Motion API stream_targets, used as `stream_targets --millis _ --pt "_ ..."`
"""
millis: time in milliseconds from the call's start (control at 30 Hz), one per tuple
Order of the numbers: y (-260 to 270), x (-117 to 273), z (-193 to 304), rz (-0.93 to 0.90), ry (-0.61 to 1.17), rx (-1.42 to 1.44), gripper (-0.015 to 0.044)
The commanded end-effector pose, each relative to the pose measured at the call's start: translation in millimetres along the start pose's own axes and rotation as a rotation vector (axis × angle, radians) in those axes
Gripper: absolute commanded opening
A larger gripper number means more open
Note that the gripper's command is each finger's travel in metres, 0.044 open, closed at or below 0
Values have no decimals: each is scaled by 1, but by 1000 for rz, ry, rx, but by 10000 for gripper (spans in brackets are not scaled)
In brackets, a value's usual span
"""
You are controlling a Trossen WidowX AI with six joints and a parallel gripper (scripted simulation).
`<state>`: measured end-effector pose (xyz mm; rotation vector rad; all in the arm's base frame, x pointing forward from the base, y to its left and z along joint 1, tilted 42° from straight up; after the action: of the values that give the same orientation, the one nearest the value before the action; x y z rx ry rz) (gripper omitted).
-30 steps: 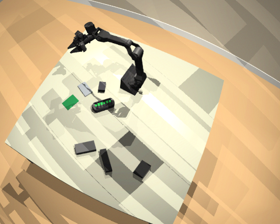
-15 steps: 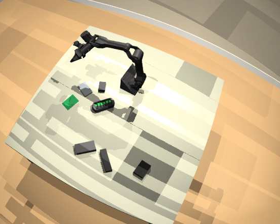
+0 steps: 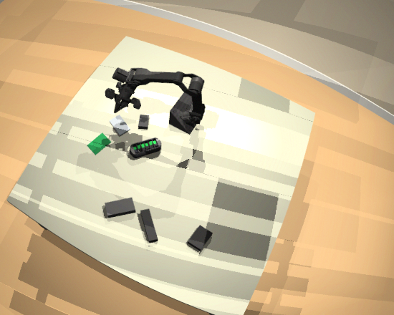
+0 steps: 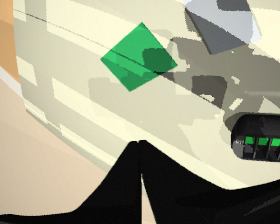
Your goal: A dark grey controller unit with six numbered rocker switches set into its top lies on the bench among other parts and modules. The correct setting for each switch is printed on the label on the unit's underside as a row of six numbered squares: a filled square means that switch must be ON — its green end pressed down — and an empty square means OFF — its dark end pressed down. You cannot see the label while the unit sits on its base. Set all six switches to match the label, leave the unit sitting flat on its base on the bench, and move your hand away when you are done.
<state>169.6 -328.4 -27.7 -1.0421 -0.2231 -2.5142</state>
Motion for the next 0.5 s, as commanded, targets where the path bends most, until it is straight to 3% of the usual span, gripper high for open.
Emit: stream_targets --millis 0,467 --pt "-35 -13 13 134 -58 -307 0" --pt "-145 -34 50 483 -388 -1235 0"
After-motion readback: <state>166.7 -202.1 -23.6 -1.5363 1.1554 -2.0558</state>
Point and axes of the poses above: the point midway between the two fingers, 35 mm back from their tips, its own x axis back along the fingers, its own y axis across the jaws, z = x × y, the point moved 5 cm from there along x, back along the fingers, and after that the axes turned 5 degrees about x, right-handed, at the moved point
